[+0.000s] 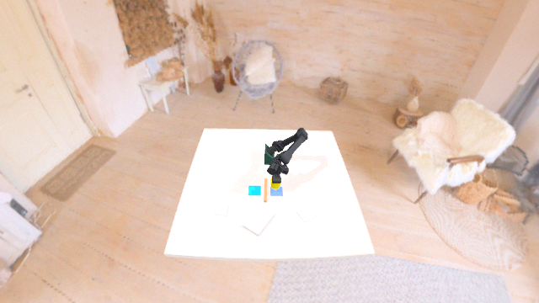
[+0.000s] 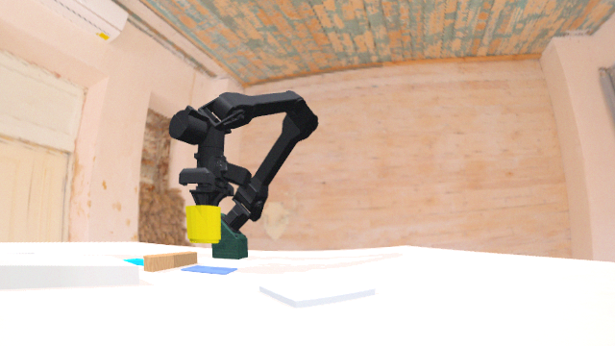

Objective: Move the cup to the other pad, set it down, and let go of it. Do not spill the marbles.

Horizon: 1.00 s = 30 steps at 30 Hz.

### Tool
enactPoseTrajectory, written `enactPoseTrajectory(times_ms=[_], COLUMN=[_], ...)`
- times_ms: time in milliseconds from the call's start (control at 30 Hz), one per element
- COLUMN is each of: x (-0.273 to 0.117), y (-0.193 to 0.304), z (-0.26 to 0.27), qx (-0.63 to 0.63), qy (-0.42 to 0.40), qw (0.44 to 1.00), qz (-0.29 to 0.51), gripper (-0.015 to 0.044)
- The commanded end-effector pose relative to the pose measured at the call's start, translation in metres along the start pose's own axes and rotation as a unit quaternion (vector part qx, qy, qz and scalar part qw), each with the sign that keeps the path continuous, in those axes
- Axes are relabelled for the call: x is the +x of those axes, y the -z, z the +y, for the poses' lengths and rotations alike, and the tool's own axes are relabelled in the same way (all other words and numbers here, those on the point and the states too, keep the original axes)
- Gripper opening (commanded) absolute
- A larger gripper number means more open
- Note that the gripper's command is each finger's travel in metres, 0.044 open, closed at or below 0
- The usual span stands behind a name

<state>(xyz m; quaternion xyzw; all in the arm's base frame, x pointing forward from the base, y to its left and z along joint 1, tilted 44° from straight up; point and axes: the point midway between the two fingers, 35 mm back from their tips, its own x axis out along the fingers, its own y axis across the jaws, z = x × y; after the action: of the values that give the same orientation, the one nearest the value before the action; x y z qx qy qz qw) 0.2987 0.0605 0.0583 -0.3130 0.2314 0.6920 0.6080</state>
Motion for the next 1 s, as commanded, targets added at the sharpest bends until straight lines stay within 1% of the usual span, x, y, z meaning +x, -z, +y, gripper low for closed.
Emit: enactPoseTrajectory(times_ms=[0,967], x=[0.0,-0.004], y=[0.011,0.082], z=[0.0,0.0], qx=[-0.002,-0.004], qy=[-0.002,-0.003], qw=[1.0,1.0], qz=[0.002,0.005], gripper=[0.0,0.0])
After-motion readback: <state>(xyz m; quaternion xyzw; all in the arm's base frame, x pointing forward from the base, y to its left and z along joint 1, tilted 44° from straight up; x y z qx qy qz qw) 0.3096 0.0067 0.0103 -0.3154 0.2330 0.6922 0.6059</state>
